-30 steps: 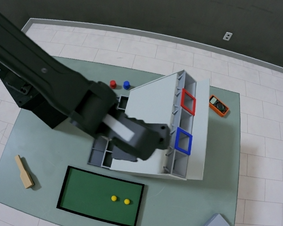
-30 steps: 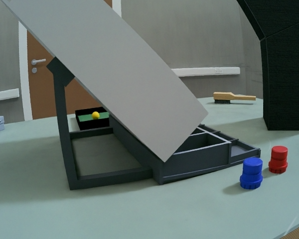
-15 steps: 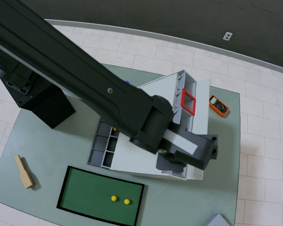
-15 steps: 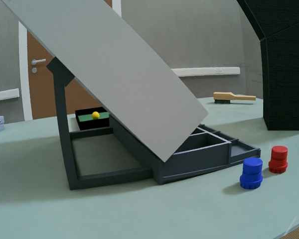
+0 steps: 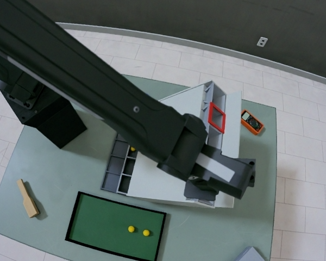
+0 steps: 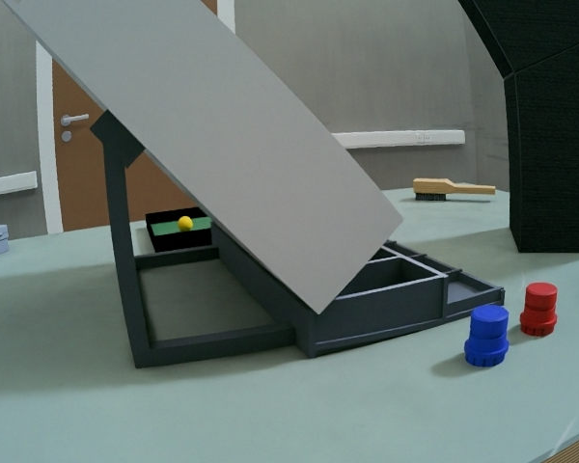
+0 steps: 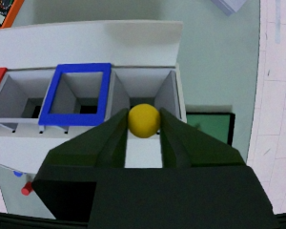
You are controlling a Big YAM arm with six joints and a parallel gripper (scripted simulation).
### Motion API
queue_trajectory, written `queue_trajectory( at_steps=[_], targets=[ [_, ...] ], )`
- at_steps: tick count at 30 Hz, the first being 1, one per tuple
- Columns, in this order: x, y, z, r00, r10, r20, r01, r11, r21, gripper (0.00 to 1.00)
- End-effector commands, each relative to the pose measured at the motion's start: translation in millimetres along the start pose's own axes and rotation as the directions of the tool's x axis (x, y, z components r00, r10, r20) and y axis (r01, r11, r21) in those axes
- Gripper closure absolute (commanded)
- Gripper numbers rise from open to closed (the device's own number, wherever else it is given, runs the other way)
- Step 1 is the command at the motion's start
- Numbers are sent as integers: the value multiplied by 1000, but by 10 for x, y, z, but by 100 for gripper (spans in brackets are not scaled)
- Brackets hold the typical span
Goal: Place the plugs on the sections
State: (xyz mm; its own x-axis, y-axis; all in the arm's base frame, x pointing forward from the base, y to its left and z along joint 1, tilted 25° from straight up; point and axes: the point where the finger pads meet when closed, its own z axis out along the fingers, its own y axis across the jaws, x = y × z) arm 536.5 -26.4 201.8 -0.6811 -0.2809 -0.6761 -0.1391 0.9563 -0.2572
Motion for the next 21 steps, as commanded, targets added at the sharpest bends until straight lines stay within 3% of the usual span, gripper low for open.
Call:
queue_trajectory(
  at_steps=[1, 21],
  targets=[
    [-225, -1, -20, 1000, 2, 23, -2, 1000, -1, 100],
    [-236, 0, -17, 1000, -2, 11, 2, 1000, 5, 100]
  ],
)
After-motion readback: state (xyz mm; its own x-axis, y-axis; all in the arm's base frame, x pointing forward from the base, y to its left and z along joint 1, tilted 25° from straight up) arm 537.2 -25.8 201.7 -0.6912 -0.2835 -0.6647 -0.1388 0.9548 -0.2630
